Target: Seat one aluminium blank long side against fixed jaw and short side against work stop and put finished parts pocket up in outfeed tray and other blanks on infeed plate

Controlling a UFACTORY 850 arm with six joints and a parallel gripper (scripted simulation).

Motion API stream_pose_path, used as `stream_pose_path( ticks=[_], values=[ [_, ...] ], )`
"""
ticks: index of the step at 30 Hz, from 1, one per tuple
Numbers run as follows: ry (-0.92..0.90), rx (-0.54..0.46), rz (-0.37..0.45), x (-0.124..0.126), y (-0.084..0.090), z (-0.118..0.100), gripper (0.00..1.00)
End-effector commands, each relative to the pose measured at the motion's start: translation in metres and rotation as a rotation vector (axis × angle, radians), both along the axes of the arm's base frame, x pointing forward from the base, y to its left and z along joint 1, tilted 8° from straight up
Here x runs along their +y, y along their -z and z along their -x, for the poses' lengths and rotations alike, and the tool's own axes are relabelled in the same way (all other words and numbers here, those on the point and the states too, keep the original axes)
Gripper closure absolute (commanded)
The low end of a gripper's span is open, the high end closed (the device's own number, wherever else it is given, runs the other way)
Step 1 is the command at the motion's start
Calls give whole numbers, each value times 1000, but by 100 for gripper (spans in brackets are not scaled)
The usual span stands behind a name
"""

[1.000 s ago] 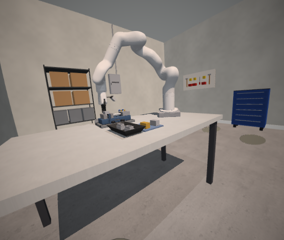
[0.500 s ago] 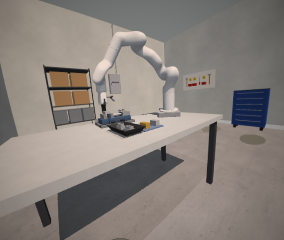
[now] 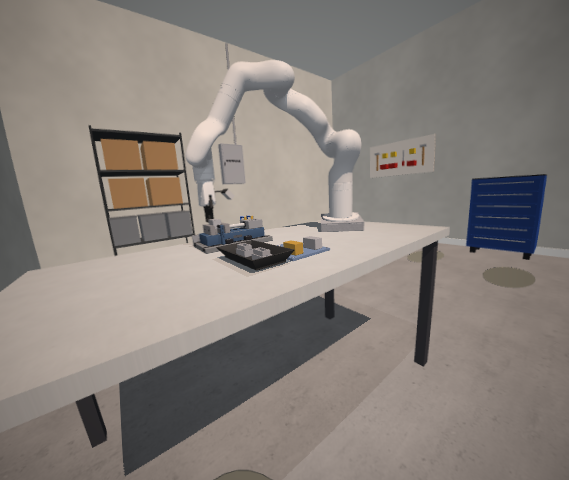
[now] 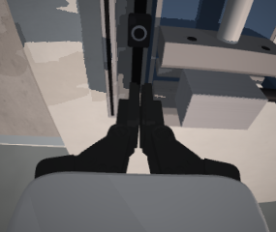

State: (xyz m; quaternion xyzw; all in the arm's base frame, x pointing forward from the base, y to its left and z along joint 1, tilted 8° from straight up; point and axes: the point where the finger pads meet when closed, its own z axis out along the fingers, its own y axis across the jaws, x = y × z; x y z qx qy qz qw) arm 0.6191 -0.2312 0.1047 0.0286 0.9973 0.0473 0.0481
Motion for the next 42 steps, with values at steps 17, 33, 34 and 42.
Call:
stream_pose_path(
  ticks=[17, 33, 34, 42],
  values=[
    [0, -3, 1, -23, 1, 0, 100],
    [0, -3, 1, -25, -20, 2, 100],
    [0, -3, 1, -26, -23, 2, 100],
    [0, -3, 1, -28, -48, 5, 100]
  ],
)
